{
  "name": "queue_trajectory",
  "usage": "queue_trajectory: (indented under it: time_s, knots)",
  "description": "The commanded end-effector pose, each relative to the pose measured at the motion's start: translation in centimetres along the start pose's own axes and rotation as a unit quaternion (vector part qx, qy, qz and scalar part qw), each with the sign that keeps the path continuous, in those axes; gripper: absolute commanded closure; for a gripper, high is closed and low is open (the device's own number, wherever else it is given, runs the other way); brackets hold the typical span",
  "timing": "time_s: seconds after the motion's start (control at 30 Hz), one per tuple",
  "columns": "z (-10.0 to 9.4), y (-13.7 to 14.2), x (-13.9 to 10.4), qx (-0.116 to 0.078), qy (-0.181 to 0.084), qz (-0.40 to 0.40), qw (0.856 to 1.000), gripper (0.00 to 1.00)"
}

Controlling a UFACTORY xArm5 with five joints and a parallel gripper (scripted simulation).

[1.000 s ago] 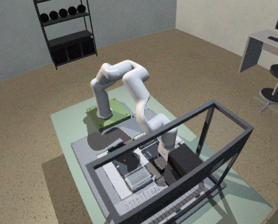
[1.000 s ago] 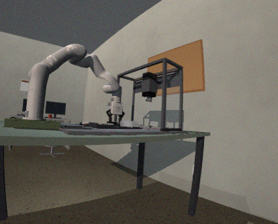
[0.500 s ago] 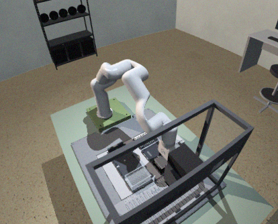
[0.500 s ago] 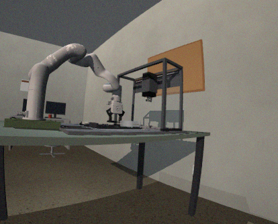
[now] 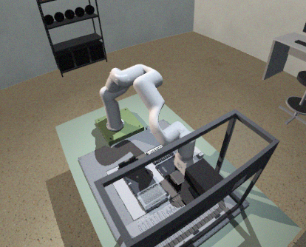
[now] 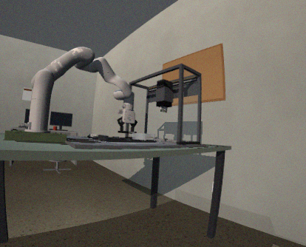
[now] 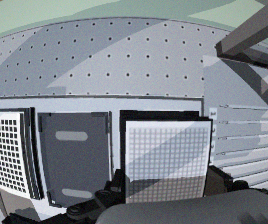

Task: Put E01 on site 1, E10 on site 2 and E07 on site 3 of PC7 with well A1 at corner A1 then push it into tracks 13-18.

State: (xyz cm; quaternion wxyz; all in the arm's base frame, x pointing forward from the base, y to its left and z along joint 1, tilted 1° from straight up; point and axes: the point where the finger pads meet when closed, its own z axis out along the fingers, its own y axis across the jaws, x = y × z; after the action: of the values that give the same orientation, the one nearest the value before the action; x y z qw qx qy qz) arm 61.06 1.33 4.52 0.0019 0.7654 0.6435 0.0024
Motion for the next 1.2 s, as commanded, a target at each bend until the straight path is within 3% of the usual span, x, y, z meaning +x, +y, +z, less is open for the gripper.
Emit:
queue_trajectory:
  time_s: [0.0, 1.17]
  knots:
    - [-0.6, 0.1, 0.0, 0.000, 0.010, 0.000, 1.000, 1.00]
    - [-5.8, 0.1, -0.1, 0.000, 0.010, 0.000, 1.000, 1.00]
